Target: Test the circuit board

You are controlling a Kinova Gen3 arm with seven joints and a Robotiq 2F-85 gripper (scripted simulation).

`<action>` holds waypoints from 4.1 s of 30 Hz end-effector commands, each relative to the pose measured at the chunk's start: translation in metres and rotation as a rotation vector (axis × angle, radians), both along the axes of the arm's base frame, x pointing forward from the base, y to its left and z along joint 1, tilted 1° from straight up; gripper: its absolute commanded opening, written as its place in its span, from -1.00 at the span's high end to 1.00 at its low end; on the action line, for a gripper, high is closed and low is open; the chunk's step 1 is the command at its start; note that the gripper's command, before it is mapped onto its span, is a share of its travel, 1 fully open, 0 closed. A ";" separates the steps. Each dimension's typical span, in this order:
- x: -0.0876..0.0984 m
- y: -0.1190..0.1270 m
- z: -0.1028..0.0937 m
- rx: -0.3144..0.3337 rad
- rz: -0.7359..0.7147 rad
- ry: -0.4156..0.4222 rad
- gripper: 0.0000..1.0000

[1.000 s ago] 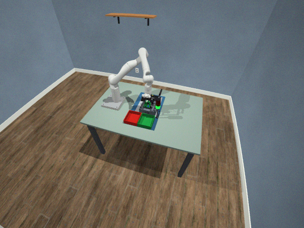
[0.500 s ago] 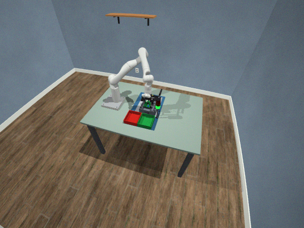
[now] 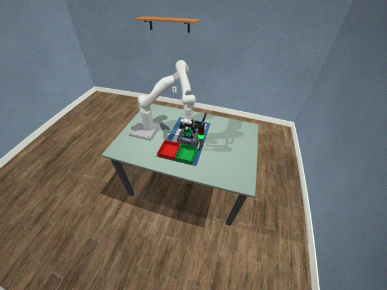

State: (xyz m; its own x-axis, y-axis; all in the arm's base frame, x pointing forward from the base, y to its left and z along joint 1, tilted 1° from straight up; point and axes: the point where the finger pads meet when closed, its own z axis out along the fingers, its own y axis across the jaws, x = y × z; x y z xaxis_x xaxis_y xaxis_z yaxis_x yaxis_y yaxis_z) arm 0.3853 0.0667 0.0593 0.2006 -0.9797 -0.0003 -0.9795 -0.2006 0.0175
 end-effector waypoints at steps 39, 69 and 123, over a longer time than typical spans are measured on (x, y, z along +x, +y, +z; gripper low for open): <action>0.001 0.000 0.009 0.001 0.001 -0.002 -0.54; 0.002 0.001 0.082 0.001 0.001 -0.002 -0.54; 0.037 -0.077 0.063 0.001 0.001 -0.002 -0.54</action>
